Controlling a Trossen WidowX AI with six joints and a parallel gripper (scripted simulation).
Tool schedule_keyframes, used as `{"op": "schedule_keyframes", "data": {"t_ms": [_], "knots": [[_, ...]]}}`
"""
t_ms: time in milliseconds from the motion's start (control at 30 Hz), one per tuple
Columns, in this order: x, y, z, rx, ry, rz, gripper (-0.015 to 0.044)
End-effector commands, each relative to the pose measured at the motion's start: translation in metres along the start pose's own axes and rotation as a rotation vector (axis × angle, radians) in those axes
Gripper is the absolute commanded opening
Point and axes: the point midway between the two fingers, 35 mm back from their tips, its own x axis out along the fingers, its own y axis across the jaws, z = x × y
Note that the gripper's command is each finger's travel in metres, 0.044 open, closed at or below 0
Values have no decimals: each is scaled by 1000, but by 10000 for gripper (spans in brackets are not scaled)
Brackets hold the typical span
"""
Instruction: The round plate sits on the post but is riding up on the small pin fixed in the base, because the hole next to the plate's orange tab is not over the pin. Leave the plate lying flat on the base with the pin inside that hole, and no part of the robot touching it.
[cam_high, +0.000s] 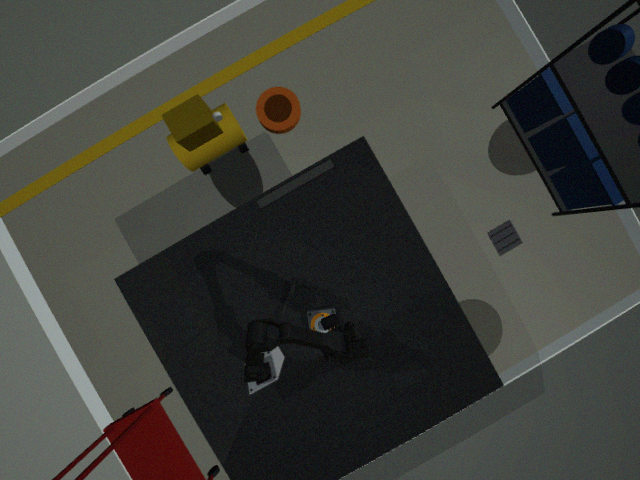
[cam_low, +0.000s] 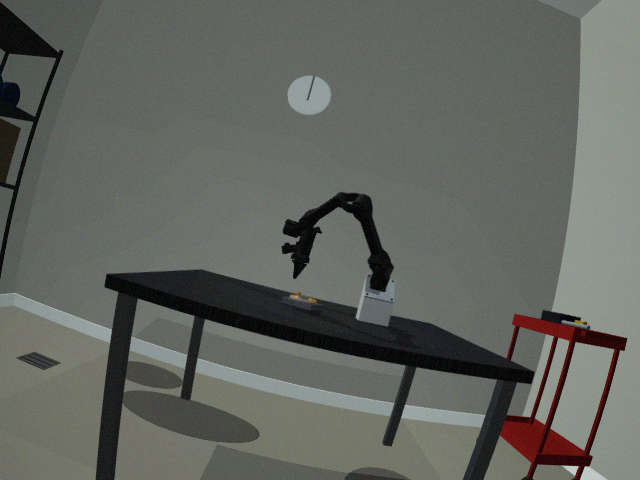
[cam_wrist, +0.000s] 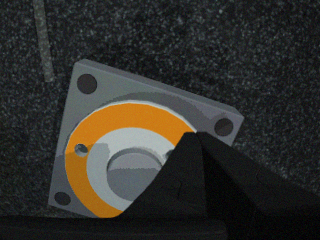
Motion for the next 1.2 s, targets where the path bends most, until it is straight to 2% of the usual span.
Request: {"op": "schedule_keyframes", "data": {"t_ms": [0,233,500,1167], "knots": [[6,1,-10,-57,80,13,0],[10,-2,-12,-57,80,13,0],[53,-2,-17,-57,80,15,0],[54,-14,-33,-56,80,15,0]]}}
